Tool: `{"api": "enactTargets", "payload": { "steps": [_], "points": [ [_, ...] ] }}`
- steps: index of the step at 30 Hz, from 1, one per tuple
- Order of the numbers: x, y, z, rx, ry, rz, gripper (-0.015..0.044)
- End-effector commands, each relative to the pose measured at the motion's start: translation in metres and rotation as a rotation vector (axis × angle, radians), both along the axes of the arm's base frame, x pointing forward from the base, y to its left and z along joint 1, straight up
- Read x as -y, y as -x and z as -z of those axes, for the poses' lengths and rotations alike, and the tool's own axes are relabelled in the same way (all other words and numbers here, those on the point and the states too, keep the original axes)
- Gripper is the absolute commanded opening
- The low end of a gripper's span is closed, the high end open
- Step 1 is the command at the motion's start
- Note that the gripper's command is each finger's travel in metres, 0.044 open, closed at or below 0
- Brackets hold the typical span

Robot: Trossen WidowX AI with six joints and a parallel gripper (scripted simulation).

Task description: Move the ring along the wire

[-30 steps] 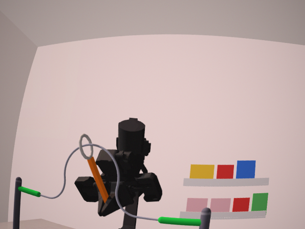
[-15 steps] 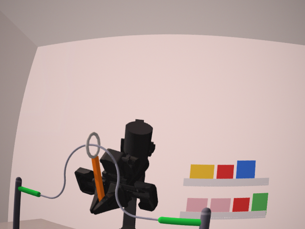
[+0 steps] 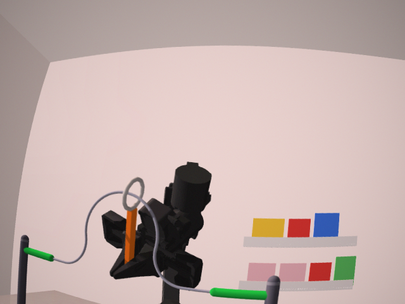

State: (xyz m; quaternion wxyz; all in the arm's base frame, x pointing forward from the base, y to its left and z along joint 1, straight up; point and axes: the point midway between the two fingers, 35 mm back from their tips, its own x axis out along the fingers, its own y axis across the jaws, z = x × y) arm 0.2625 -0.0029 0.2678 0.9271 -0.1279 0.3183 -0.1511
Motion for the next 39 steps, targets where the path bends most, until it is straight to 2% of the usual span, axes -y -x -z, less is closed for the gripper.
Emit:
{"api": "enactTargets", "payload": {
  "steps": [1, 39],
  "points": [
    [0.003, 0.0, 0.001, -0.008, 0.06, 0.002, -0.015],
    [0.028, 0.003, -0.019, -0.065, 0.702, 0.006, -0.015]
  ]
}}
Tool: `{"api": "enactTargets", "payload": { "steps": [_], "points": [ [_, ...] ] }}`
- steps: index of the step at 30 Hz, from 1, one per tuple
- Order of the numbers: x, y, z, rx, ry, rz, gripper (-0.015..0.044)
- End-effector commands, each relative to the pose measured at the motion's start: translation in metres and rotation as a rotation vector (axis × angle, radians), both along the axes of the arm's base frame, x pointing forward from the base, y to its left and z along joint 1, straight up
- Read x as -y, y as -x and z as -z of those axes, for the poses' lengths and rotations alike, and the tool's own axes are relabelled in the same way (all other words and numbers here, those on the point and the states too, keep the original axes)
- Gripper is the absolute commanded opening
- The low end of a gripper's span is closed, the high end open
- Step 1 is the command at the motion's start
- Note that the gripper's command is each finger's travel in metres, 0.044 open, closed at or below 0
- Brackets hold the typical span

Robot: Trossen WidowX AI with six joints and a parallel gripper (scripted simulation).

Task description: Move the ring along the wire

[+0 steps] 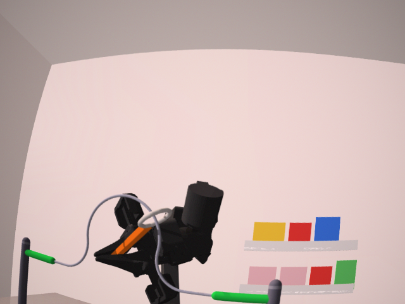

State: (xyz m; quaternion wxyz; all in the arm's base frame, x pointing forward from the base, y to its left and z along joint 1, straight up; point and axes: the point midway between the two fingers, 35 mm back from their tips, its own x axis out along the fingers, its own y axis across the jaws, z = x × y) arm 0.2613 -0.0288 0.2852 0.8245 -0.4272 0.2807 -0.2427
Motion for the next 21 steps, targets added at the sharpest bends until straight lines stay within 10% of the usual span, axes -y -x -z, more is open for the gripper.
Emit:
{"api": "enactTargets", "payload": {
  "steps": [1, 21],
  "points": [
    [0.003, 0.002, -0.003, -0.002, 0.057, 0.004, -0.015],
    [0.009, 0.003, -0.018, -0.035, 0.388, 0.005, -0.015]
  ]
}}
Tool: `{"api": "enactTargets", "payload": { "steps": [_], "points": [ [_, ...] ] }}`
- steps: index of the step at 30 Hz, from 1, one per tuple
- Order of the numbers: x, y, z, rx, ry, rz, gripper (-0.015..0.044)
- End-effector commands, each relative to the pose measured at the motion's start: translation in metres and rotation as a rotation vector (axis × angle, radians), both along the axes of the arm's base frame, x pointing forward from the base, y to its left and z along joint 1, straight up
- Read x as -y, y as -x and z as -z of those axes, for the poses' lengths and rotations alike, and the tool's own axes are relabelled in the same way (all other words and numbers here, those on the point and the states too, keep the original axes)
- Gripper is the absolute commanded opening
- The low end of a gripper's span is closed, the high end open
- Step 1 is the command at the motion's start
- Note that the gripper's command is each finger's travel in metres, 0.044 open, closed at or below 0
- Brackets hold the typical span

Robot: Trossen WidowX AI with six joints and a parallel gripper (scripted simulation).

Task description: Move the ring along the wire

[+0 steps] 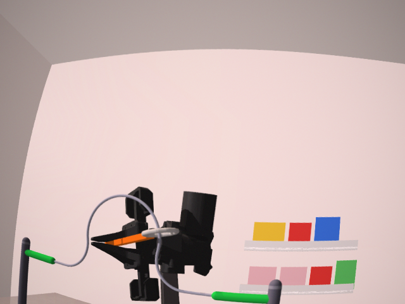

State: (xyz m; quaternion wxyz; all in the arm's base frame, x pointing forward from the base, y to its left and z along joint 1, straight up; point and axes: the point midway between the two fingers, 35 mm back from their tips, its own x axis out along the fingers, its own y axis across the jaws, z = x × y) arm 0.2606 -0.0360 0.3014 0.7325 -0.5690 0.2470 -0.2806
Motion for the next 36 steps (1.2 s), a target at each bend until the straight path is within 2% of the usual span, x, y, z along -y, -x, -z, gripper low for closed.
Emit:
{"api": "enactTargets", "payload": {
  "steps": [1, 18, 26, 36],
  "points": [
    [0.002, 0.002, -0.002, -0.003, 0.051, 0.006, -0.015],
    [0.004, 0.003, -0.005, -0.023, 0.244, 0.008, -0.015],
    [0.005, 0.003, 0.004, -0.02, 0.224, 0.007, -0.015],
    [0.003, 0.002, 0.028, -0.007, 0.095, 0.005, -0.015]
  ]
}}
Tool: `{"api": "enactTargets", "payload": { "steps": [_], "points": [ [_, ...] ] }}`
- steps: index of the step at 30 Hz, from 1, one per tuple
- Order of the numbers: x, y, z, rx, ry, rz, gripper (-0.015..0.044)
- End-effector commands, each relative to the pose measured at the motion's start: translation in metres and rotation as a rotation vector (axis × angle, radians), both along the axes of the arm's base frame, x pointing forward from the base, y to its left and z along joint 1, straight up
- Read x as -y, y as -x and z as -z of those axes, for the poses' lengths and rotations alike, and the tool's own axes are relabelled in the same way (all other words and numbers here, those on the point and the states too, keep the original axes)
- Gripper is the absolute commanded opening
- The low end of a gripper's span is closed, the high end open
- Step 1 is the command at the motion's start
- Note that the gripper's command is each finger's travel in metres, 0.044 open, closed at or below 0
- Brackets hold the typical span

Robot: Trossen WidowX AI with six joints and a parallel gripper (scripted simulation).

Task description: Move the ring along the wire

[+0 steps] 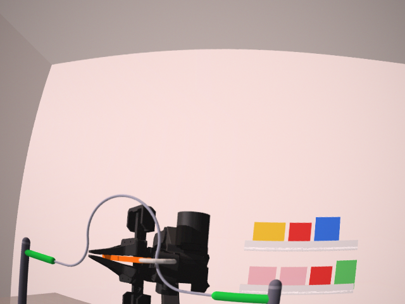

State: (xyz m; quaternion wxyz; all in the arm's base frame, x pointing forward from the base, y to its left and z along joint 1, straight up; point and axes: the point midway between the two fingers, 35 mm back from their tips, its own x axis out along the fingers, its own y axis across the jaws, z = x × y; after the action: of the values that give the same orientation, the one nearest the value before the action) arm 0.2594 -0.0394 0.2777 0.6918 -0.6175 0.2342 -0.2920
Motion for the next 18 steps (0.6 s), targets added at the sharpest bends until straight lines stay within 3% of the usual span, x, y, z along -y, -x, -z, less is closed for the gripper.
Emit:
{"api": "enactTargets", "payload": {
  "steps": [1, 18],
  "points": [
    [0.0, 0.001, 0.007, 0.011, -0.054, 0.003, -0.015],
    [-0.016, -0.011, 0.063, 0.08, -0.434, -0.083, -0.015]
  ]
}}
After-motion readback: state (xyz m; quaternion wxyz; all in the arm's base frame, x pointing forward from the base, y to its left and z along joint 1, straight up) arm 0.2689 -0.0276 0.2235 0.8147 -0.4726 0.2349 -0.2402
